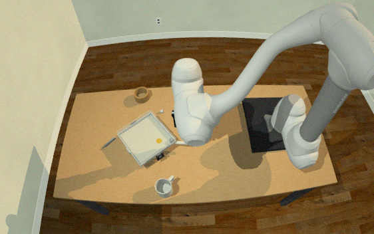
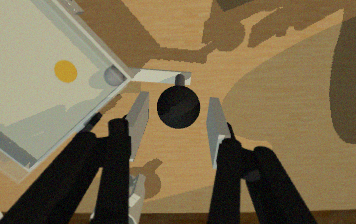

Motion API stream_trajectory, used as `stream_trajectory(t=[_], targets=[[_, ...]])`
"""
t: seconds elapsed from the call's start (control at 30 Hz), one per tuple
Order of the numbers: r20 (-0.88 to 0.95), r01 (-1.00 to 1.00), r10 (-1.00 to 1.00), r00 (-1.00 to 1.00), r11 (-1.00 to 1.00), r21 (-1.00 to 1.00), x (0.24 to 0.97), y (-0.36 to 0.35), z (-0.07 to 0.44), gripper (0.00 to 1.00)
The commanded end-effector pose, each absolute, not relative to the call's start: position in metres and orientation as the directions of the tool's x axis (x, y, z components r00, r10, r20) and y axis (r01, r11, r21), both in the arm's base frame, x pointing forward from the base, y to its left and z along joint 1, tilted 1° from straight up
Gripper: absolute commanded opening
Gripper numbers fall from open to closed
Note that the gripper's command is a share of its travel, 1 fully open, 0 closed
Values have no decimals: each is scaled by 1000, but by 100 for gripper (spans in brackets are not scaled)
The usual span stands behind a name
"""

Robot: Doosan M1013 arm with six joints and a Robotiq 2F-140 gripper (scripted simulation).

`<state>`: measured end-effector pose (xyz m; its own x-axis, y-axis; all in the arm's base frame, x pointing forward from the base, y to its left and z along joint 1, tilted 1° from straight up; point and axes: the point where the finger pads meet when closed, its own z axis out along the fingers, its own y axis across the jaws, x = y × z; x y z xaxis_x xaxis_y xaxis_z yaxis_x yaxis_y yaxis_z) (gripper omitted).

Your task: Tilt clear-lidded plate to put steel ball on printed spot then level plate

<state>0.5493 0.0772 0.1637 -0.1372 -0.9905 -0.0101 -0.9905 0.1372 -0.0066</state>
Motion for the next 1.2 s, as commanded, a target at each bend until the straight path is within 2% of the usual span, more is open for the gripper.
stream_trajectory(t=[0.0,1.17], targets=[[-10,-991,-990,-137,137,-7,549,77,164,36],[-10,-991,-990,-137,137,-7,549,77,158,36]])
